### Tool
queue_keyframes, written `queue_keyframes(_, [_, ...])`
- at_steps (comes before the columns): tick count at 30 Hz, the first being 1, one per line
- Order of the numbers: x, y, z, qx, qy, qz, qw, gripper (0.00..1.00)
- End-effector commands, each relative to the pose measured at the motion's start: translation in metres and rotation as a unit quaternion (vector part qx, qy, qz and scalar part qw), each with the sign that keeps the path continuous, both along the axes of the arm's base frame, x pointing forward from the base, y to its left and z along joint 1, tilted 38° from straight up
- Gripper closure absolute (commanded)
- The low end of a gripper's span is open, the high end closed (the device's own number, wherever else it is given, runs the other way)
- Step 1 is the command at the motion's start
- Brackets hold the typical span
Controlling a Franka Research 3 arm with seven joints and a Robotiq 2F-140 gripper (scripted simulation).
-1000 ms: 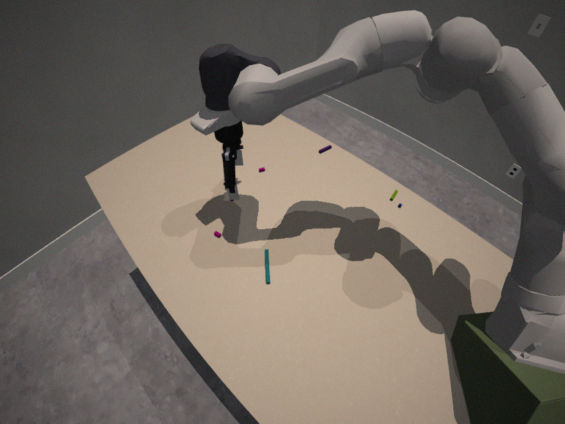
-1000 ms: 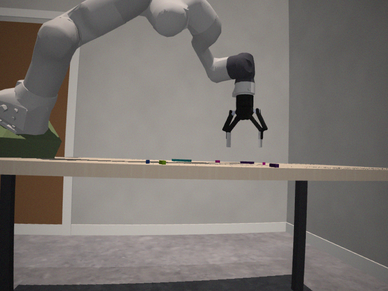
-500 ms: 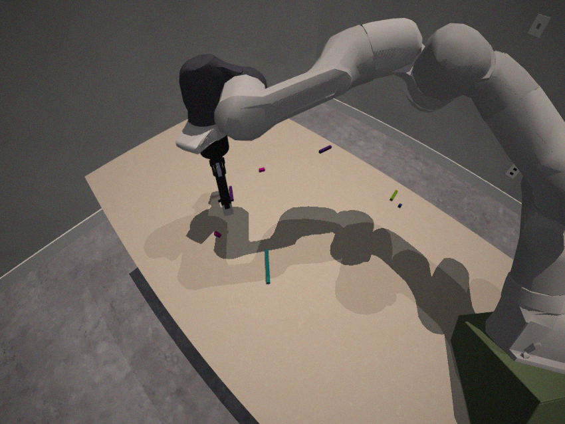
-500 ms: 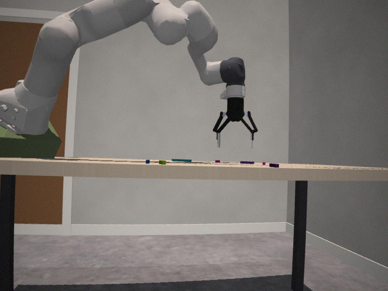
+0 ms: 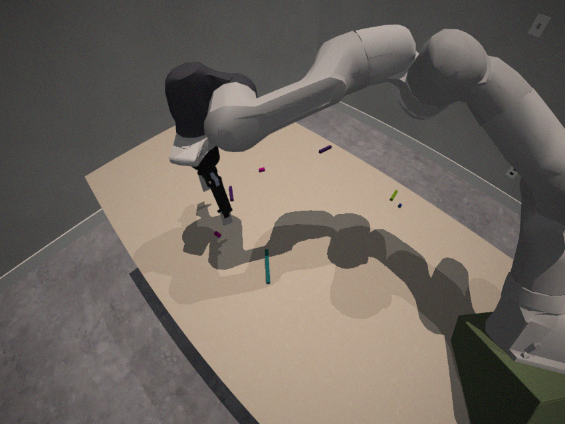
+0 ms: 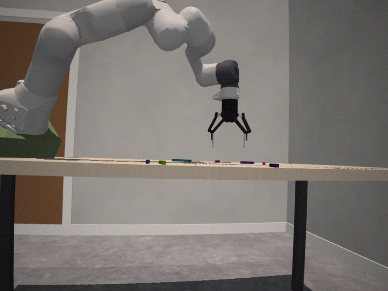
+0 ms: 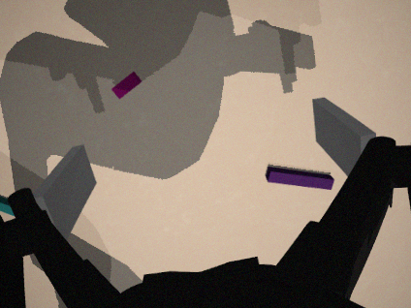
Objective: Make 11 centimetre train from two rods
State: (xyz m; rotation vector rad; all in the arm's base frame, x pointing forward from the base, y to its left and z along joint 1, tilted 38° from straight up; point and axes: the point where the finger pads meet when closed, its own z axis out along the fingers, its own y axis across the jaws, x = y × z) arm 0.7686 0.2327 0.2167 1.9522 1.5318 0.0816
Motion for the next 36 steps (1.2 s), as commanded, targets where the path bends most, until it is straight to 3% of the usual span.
queue_keyframes(1, [-0.0027, 0.0070, -0.0048, -0.038, 0.041, 0.062, 0.996, 0.00])
queue_keyframes(36, [-0.0045, 0.0131, -0.0091, -0.048, 0.052, 0.081, 0.994, 0.00])
